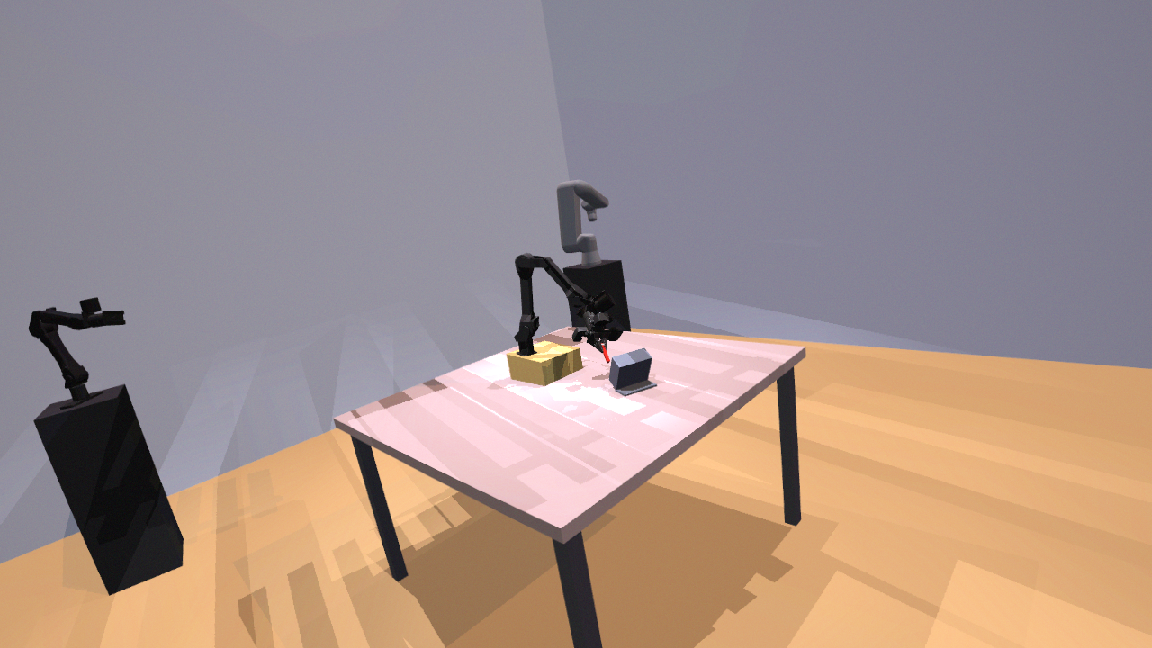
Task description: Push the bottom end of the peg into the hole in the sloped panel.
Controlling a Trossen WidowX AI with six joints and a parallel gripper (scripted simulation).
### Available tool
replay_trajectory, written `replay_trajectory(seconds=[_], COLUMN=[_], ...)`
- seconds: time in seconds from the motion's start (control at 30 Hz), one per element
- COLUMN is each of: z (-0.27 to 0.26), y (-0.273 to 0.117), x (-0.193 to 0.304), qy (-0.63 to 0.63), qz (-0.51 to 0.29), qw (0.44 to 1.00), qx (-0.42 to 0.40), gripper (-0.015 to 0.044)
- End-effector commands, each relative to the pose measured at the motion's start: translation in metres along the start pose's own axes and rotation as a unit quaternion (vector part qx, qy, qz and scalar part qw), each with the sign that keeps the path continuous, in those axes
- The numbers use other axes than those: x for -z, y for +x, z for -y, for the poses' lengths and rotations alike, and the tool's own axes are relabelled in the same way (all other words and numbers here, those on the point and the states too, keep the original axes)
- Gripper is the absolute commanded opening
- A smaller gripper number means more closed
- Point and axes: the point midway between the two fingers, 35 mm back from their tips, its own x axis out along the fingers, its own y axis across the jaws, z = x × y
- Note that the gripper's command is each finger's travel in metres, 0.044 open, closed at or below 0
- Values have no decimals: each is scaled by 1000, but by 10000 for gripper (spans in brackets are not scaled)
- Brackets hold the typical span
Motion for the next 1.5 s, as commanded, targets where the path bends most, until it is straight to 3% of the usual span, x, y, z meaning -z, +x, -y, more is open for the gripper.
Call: replay_trajectory(seconds=[0.0,1.17,1.47], z=[-3,-31,-34], y=[-4,-38,-31], x=[1,10,7], qy=[9,82,88], qz=[11,85,89], qw=[1000,992,991], qx=[-2,-41,-44], gripper=[0,0,0])
